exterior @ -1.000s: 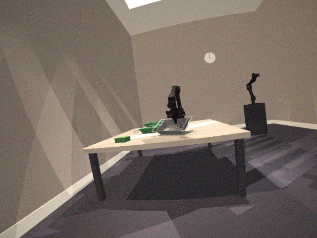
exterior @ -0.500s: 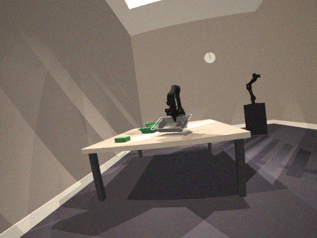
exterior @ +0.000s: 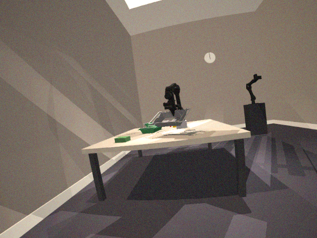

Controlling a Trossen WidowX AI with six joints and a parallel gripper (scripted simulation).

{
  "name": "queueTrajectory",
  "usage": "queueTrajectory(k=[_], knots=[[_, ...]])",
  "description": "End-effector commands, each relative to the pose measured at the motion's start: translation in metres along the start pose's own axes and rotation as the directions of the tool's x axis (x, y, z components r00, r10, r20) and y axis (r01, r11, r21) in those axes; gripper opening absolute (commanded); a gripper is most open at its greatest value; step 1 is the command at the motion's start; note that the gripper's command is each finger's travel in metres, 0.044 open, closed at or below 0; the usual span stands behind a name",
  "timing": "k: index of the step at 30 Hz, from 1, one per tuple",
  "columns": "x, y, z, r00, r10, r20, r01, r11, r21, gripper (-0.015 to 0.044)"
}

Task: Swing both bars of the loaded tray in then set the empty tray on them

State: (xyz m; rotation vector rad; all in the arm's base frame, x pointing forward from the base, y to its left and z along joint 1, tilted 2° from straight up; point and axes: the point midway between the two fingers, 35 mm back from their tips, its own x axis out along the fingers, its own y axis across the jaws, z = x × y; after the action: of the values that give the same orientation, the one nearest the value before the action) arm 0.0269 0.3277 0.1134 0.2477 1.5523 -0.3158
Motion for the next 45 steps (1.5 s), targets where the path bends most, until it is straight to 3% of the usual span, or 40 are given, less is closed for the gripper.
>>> queueTrajectory(k=[1,32,45], knots=[[-0.023,0.007,-0.002,0.999,0.036,-0.01,-0.036,0.999,0.0,0.0],[-0.023,0.007,-0.001,0.999,0.036,-0.01,-0.036,0.999,0.002,0.0],[-0.024,0.016,0.048,0.999,0.039,-0.006,-0.038,0.988,0.151,0.0]])
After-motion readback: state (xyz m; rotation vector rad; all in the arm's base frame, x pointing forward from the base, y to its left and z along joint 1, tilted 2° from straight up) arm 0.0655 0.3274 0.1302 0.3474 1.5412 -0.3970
